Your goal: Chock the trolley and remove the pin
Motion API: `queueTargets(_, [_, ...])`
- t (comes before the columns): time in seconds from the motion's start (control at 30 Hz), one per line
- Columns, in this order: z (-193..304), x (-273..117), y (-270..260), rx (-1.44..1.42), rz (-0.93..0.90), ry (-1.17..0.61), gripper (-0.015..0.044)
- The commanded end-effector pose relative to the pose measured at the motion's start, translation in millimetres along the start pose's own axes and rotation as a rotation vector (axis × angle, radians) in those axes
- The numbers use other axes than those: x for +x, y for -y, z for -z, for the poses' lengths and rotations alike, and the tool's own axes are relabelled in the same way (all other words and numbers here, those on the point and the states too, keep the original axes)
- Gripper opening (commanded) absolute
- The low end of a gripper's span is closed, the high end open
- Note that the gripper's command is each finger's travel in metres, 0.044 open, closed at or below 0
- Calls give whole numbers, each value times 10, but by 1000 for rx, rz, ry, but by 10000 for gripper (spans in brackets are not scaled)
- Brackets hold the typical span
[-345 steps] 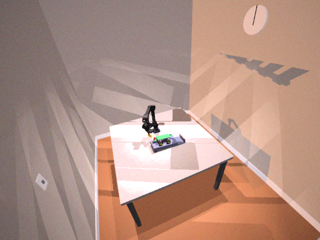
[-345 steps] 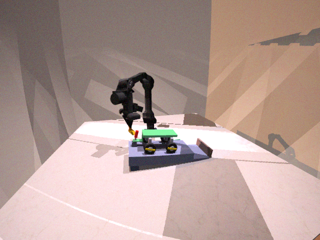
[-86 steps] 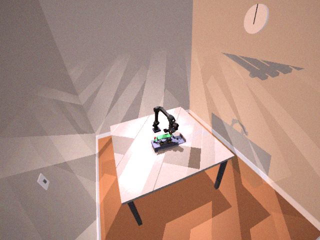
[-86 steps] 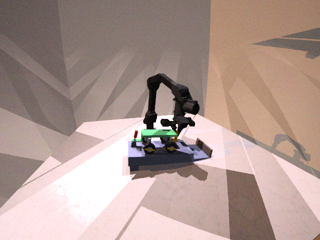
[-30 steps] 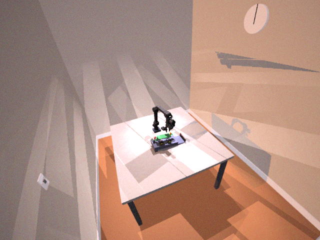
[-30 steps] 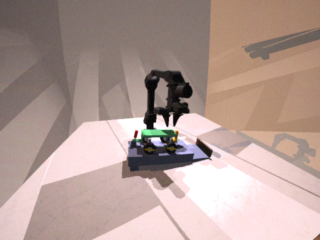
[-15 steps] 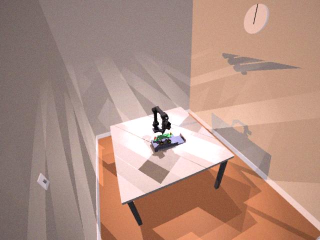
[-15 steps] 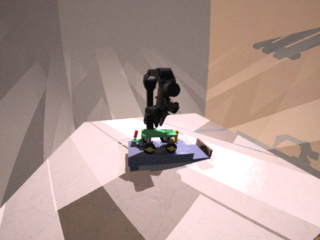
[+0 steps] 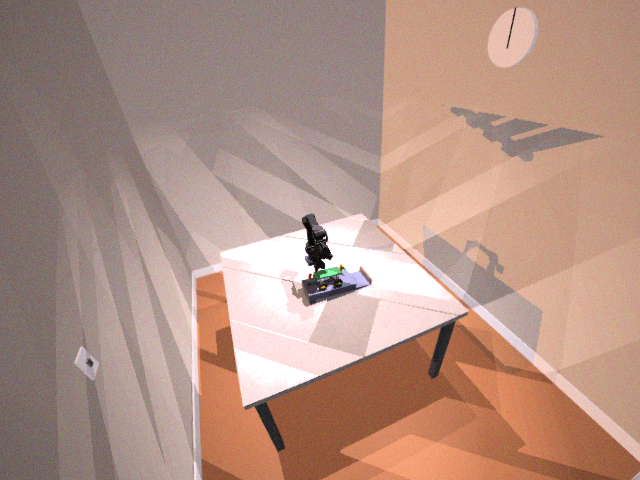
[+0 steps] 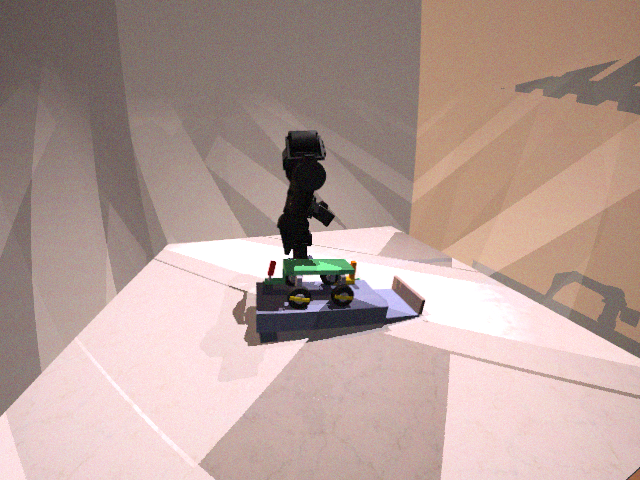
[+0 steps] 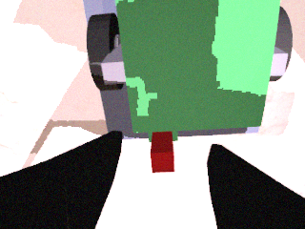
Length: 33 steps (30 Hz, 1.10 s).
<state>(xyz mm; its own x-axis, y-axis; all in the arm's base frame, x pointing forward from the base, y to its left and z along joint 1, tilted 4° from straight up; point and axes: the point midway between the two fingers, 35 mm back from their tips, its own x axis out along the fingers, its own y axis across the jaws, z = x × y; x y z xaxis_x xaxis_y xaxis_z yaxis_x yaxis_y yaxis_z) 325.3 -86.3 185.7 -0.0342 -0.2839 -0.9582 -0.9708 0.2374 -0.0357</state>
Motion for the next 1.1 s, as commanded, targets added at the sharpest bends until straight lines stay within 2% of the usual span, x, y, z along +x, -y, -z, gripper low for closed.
queueTargets(0.0, [185,0,24,-134,-6,-26,190])
queueTargets(0.33, [255,17,27,-191,-12,-35,190])
queueTargets(1.07, [267,307,25,-191,-12,-36,190])
